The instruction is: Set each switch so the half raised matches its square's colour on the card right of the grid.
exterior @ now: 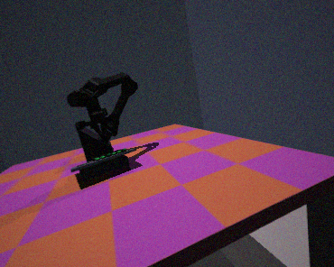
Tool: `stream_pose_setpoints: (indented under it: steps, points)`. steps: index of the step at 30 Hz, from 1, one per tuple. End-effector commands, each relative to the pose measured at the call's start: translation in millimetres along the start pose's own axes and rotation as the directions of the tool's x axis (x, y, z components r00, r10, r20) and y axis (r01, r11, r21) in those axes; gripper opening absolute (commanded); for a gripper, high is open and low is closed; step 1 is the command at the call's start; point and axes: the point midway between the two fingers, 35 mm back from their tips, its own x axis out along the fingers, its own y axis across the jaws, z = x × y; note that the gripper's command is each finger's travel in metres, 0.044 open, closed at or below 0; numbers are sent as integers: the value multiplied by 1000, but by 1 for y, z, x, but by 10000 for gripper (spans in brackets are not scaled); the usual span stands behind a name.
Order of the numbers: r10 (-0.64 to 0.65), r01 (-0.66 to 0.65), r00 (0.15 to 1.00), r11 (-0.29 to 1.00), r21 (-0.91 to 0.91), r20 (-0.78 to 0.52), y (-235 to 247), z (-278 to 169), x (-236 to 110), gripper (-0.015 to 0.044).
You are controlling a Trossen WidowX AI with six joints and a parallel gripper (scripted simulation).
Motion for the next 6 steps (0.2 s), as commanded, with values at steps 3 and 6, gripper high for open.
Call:
stream_pose_setpoints:
  steps: [3,6]
  points:
    - [-4,4,1000,1000,-5,0,1,-2,-1,0]
    - [-4,4,1000,1000,-5,0,1,-2,-1,0]
